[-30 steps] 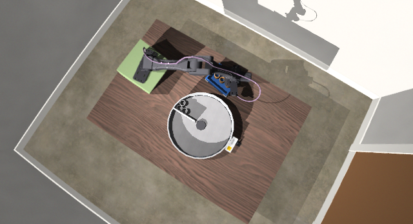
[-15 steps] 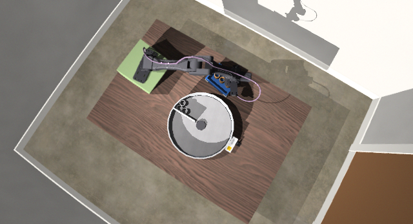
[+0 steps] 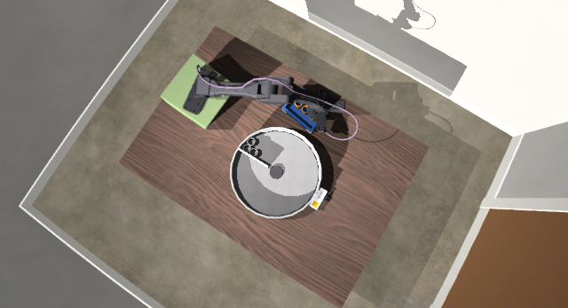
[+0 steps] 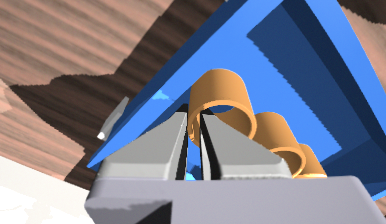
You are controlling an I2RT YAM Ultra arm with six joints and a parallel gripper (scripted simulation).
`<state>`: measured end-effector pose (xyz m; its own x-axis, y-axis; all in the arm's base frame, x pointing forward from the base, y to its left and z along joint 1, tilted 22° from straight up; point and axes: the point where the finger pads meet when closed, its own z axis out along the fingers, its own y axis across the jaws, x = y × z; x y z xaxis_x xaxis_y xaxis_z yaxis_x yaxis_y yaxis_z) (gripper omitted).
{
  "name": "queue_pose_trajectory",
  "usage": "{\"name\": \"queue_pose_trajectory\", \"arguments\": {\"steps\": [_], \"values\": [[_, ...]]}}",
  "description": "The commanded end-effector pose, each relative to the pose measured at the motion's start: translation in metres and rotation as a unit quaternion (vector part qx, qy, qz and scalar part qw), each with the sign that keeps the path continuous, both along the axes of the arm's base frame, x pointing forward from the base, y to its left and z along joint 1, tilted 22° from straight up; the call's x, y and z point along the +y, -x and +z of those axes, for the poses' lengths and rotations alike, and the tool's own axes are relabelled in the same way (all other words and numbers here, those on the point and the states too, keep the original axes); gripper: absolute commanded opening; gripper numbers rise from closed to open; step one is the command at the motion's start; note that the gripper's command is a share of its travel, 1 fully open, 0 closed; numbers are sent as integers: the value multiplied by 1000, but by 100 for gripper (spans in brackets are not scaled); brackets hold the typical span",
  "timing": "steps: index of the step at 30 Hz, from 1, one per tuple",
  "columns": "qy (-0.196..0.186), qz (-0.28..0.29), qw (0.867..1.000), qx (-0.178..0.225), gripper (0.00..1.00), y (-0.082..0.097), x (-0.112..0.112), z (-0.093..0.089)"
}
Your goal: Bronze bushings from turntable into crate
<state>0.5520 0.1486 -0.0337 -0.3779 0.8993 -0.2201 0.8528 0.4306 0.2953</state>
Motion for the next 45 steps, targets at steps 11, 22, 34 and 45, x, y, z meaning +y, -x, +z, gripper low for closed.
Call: {"name": "queue_pose_trajectory", "arguments": {"steps": [11,22,34,45], "values": [[-2,4,1000,-12,0,-2,1,16],[-2,4,1000,-12,0,-2,1,16],[-2,4,1000,-12,0,-2,1,16],[-1,4,1000,-10,16,-1,0,16]]}}
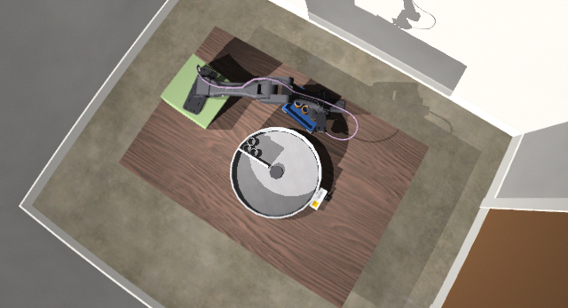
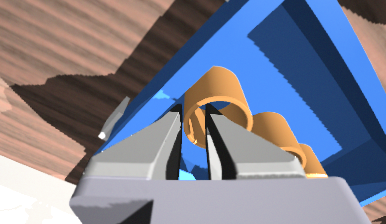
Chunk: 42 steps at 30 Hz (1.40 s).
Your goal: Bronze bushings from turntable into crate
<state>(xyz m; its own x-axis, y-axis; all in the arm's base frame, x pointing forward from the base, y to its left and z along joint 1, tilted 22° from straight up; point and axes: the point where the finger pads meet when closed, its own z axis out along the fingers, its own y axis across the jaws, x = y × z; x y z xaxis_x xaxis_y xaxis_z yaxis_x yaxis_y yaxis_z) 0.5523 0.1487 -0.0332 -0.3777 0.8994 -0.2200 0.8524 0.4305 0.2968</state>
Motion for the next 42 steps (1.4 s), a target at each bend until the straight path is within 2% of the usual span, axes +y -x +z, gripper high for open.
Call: {"name": "queue_pose_trajectory", "arguments": {"steps": [1,24,29,38,39,40,42], "values": [[-1,4,1000,-10,16,0,0,15],[-1,4,1000,-10,16,0,0,15],[2,4,1000,-2,16,5,1,15],[2,2,1000,-3,16,12,5,30],[-1,2,1000,-13,16,8,7,40],[3,2,1000,-3,16,15,5,37],[3,2,1000,-3,16,18,6,44]]}}
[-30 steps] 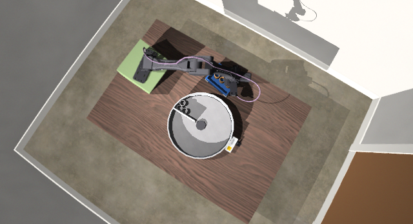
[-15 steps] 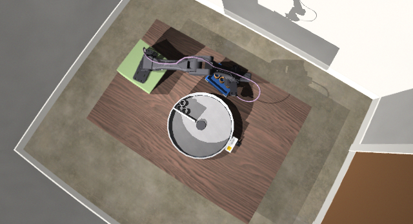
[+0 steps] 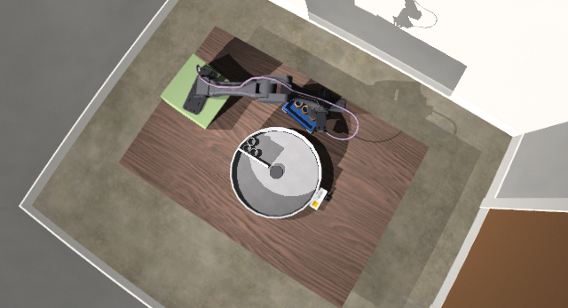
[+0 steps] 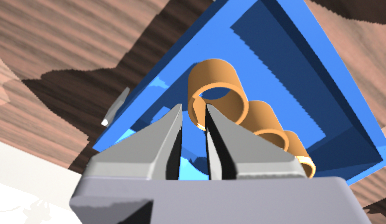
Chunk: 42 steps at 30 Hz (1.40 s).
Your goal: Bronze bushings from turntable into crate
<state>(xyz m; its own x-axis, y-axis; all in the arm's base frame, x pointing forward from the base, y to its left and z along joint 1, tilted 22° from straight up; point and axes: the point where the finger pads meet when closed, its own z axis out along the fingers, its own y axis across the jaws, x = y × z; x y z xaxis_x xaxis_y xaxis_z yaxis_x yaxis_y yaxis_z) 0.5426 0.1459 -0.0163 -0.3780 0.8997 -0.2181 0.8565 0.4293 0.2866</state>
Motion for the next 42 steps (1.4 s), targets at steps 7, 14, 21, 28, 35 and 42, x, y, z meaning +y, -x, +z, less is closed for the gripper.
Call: {"name": "queue_pose_trajectory", "arguments": {"steps": [7,14,21,28,35,42], "values": [[1,3,1000,-11,16,20,11,60],[-3,3,1000,-19,16,24,14,85],[-6,3,1000,-29,16,25,16,105],[-6,3,1000,-29,16,25,16,105],[-6,4,1000,-29,16,25,16,105],[-6,4,1000,-29,16,25,16,105]]}}
